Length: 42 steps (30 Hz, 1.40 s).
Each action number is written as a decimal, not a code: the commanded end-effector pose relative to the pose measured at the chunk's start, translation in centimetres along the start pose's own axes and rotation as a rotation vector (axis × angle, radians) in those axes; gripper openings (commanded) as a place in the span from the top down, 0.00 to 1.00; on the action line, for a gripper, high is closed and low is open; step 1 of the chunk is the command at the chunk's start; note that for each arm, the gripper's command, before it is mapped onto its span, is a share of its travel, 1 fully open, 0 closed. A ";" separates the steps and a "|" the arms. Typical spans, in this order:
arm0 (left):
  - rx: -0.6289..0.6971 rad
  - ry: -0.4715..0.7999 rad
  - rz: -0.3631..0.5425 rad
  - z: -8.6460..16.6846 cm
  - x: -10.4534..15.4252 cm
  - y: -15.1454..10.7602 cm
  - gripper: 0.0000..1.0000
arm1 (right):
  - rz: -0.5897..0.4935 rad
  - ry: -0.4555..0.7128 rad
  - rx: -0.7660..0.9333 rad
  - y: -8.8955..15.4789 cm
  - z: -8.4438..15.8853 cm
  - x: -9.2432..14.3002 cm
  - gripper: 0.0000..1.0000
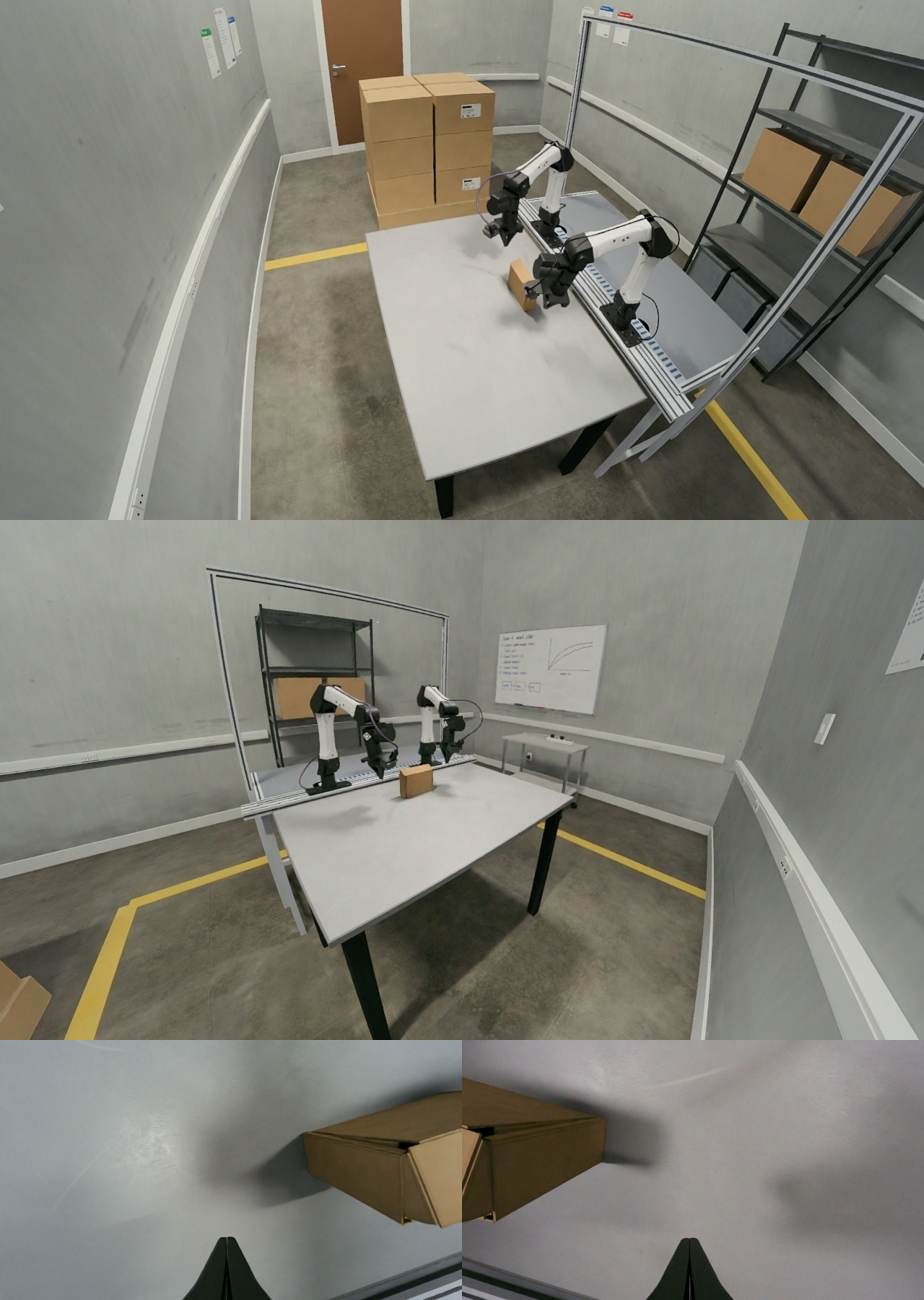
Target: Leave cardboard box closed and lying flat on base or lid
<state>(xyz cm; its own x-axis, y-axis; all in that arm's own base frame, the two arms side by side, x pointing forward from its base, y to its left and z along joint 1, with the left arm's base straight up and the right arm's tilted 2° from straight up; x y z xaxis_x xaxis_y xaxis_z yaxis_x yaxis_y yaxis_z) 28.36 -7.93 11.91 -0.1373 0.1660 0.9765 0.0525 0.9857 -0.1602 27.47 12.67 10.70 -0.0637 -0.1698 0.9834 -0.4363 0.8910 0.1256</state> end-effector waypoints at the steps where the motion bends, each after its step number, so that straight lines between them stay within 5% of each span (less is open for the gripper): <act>1: -0.086 -0.057 0.068 -0.5 0.3 -0.5 0.99 | -0.032 -0.111 0.072 -0.1 -1.1 0.8 0.99; 42: -0.574 -0.245 0.415 -0.2 -0.5 0.0 0.99 | -0.248 -0.429 0.571 -0.5 -0.9 -0.1 0.99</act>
<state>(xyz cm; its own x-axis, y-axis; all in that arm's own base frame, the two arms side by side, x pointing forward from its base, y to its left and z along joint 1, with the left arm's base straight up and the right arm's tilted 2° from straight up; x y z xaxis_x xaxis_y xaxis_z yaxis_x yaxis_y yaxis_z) 28.74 -7.49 11.54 -0.2271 0.5305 0.8167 0.5732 0.7508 -0.3283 27.79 12.31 10.36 -0.1815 -0.5344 0.8255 -0.8284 0.5355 0.1646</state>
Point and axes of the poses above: on each arm, the point where the finger pads meet when closed, its own x axis back along the fingers, its own y axis across the jaws, z = x × y, the point moved 1 cm from there along x, back along the fingers, and after that the axes turned 12 degrees about x, right-handed, at the moved point
